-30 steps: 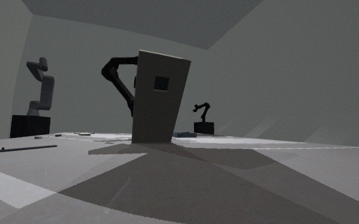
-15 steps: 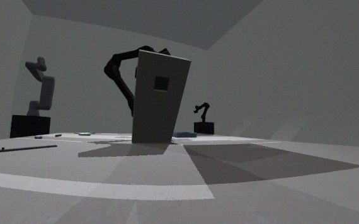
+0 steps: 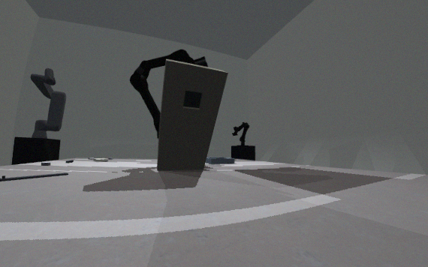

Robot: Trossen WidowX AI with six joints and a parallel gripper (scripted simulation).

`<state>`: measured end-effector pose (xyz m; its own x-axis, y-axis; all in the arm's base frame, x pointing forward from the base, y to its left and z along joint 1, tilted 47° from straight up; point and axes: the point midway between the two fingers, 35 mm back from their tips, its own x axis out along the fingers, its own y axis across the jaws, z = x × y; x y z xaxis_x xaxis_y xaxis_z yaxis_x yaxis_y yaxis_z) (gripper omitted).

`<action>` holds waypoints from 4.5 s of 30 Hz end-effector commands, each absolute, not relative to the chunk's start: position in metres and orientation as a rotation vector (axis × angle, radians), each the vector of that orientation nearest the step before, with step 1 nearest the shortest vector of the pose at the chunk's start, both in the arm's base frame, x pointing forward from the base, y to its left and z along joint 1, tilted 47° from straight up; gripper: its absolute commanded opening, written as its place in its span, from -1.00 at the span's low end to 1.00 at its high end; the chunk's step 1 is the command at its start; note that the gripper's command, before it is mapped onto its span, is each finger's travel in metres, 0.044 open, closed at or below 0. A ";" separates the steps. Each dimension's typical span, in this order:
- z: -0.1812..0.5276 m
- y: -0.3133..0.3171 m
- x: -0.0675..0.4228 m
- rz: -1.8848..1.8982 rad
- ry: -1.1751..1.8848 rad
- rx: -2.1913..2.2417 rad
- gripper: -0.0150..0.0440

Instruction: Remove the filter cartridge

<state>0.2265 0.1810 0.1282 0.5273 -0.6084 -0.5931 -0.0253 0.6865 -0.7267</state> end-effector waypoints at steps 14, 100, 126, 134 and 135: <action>0.073 0.219 0.222 -0.346 1.002 -0.787 -0.49; -0.214 0.155 -0.061 1.304 1.417 -1.525 -0.40; -0.165 0.206 -0.063 1.303 1.417 -1.525 1.00; -0.177 0.198 -0.064 1.305 1.418 -1.512 1.00; -0.177 0.198 -0.064 1.305 1.418 -1.512 1.00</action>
